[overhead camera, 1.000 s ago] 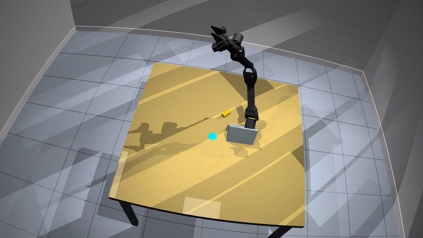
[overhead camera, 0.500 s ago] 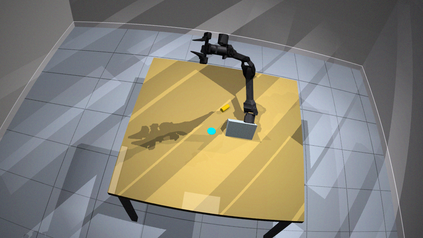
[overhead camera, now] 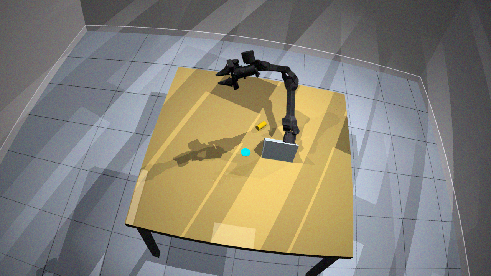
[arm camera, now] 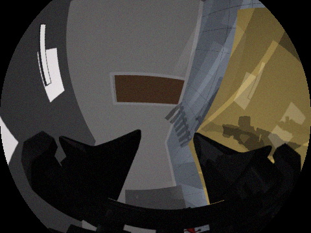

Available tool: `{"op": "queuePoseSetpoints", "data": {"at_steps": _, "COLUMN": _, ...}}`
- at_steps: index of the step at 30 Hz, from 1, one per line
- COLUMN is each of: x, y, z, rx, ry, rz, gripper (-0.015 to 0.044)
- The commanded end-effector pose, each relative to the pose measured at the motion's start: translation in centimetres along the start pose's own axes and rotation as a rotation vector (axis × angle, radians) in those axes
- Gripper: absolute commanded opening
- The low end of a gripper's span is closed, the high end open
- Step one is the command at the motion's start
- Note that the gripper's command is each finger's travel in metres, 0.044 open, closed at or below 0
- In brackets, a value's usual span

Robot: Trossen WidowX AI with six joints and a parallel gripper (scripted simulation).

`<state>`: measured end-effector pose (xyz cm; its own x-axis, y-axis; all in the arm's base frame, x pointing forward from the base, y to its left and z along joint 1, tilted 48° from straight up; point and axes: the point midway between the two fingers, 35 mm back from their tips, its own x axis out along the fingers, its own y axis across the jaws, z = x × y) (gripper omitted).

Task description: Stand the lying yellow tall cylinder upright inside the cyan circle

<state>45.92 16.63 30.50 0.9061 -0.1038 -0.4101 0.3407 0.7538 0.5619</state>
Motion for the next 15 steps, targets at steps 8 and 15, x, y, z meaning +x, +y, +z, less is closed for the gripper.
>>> {"op": "queuePoseSetpoints", "data": {"at_steps": 8, "x": -0.9, "y": -13.8, "z": 0.7, "rx": -0.591, "ry": 0.149, "rz": -0.388, "gripper": 0.0309}}
{"op": "queuePoseSetpoints", "data": {"at_steps": 15, "x": -3.4, "y": -21.6, "z": 0.8, "rx": -0.921, "ry": 0.346, "rz": -0.58, "gripper": 0.0309}}
